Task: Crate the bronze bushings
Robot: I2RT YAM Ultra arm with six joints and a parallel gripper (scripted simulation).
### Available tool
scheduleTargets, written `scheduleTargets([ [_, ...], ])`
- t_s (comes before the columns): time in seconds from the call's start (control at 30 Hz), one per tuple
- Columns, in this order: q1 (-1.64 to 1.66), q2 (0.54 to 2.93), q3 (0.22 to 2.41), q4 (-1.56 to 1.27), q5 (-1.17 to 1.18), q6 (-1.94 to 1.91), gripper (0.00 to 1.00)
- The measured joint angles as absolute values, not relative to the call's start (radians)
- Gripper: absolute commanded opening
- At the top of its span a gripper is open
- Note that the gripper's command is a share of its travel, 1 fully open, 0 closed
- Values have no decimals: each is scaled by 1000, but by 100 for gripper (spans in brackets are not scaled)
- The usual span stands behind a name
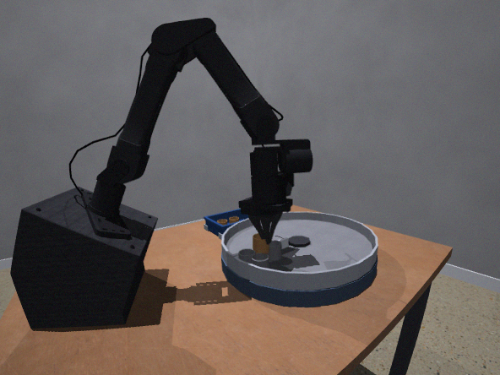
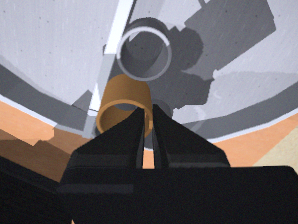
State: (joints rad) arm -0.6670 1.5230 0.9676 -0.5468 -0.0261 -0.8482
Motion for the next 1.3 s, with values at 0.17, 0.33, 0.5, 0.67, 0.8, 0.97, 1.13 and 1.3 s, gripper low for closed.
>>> scheduleTargets([
  [0.17,-667,1482,989,-611,-31,-849,0],
  [0.33,-671,1442,1014,-675,-33,-850,0],
  [0.5,-671,1431,1026,-705,-35,-852,0],
  [0.67,-671,1431,1026,-721,-35,-852,0],
  [0.8,-671,1431,1026,-725,-35,-852,0],
  [0.97,-671,1431,1026,-726,-35,-852,0],
  [1.13,-671,1431,1026,-726,-35,-852,0],
  [1.3,-671,1431,1026,-726,-35,-852,0],
])
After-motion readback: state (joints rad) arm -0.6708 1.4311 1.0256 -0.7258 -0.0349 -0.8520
